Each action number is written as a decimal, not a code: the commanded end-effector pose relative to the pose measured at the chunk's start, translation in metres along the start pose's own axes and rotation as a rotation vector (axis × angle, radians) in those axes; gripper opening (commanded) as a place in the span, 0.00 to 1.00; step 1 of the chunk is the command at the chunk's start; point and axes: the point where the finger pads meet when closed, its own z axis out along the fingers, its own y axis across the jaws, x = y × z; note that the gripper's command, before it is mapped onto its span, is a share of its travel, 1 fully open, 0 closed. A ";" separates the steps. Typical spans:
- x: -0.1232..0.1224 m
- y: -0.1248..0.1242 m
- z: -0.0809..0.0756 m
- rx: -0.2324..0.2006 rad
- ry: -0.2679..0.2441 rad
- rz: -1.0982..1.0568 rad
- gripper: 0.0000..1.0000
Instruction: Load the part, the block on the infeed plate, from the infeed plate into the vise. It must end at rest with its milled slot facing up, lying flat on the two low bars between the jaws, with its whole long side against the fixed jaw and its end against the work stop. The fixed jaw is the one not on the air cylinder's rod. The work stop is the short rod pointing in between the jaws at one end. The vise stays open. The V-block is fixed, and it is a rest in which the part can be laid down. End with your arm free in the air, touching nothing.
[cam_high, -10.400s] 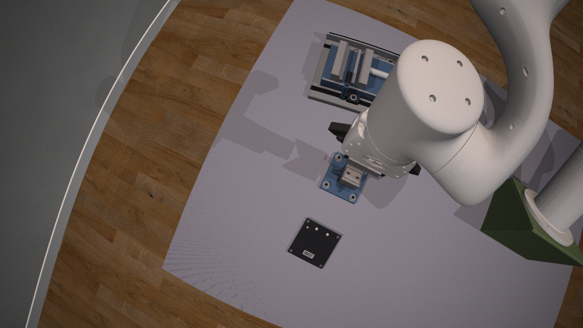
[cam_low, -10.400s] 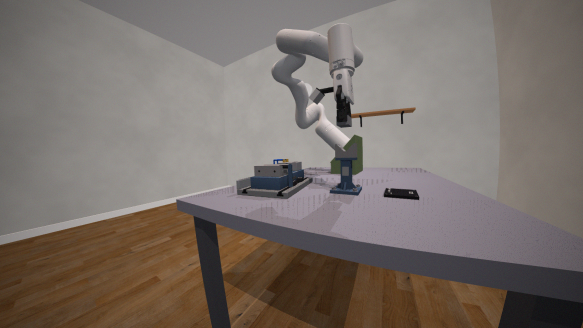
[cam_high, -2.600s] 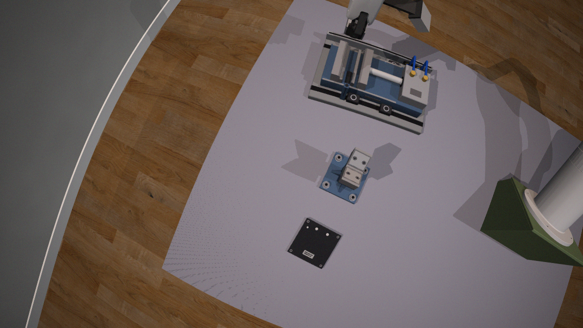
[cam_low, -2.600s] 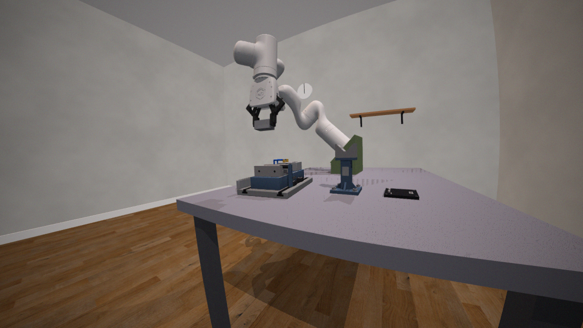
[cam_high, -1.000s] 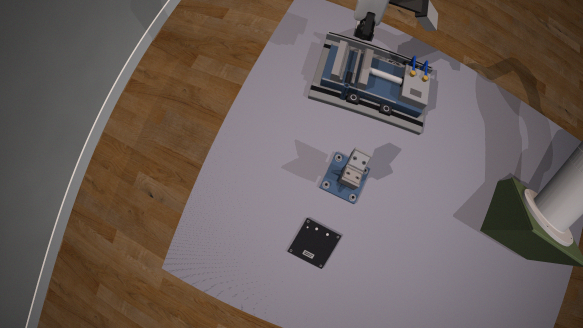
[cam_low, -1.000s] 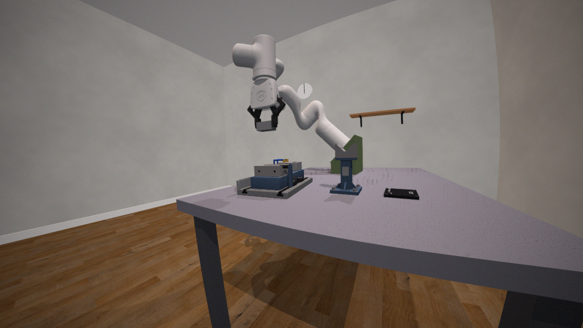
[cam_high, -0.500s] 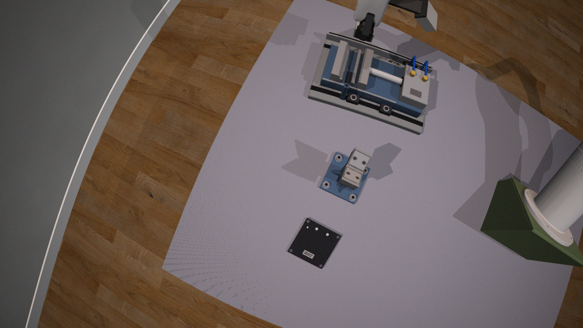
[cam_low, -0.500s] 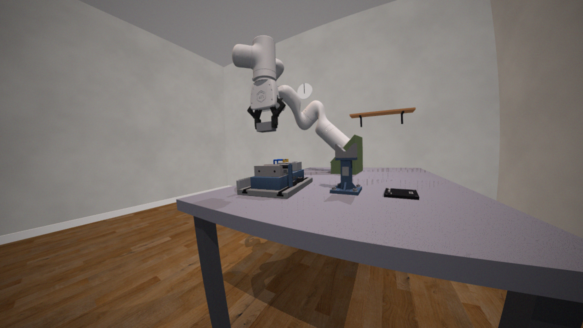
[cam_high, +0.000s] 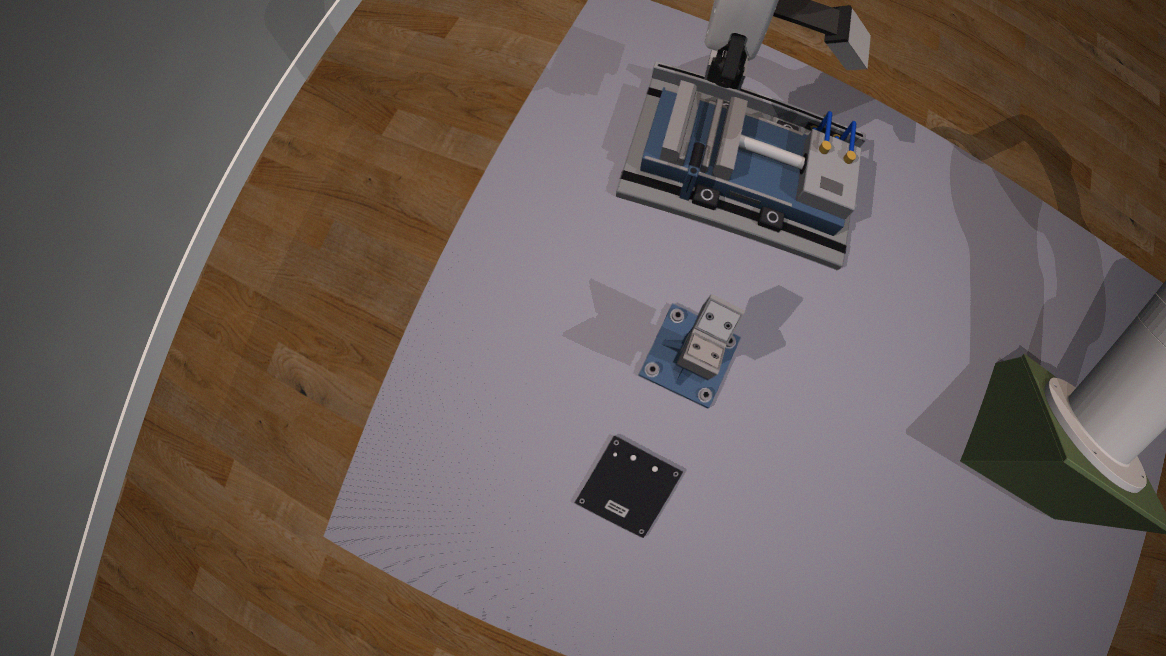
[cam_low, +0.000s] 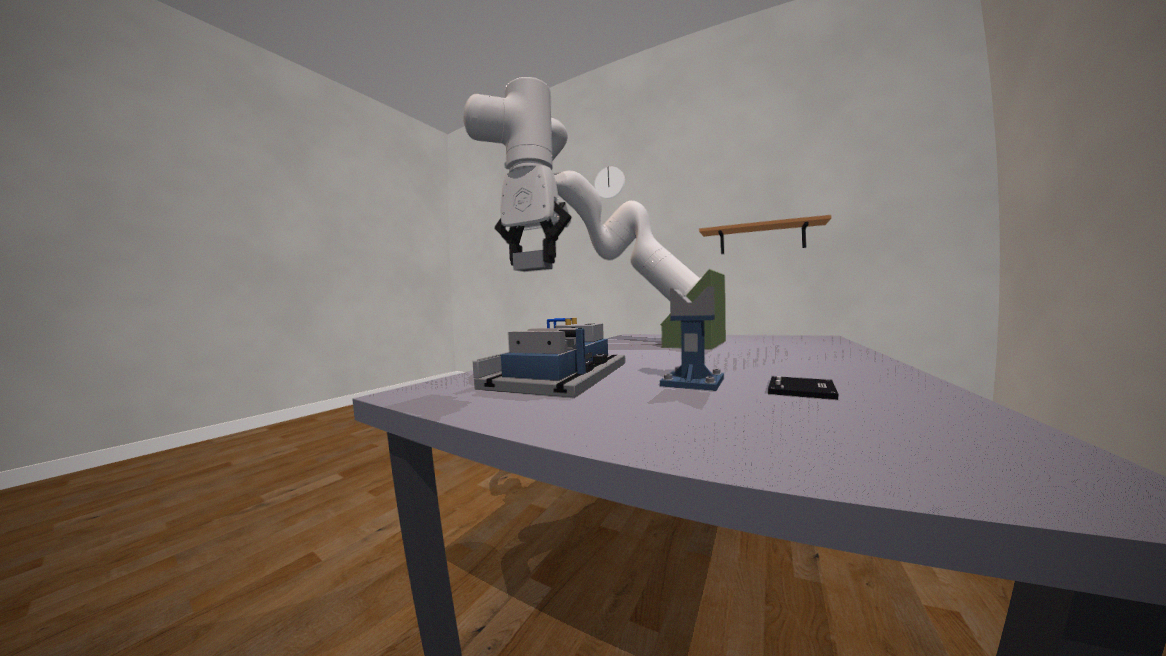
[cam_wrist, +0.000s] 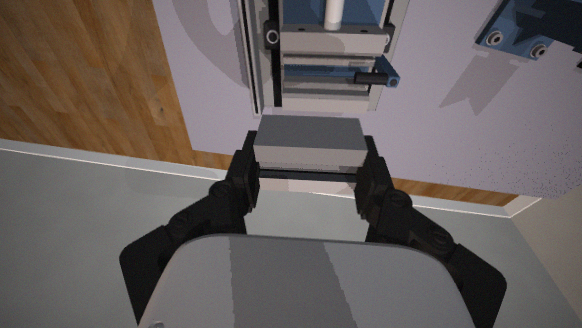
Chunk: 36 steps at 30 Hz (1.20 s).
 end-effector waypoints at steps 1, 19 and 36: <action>-0.001 0.000 0.005 0.000 -0.002 0.001 0.00; -0.001 0.000 0.035 0.000 -0.002 0.001 0.00; -0.002 0.000 0.061 0.000 -0.002 0.001 0.00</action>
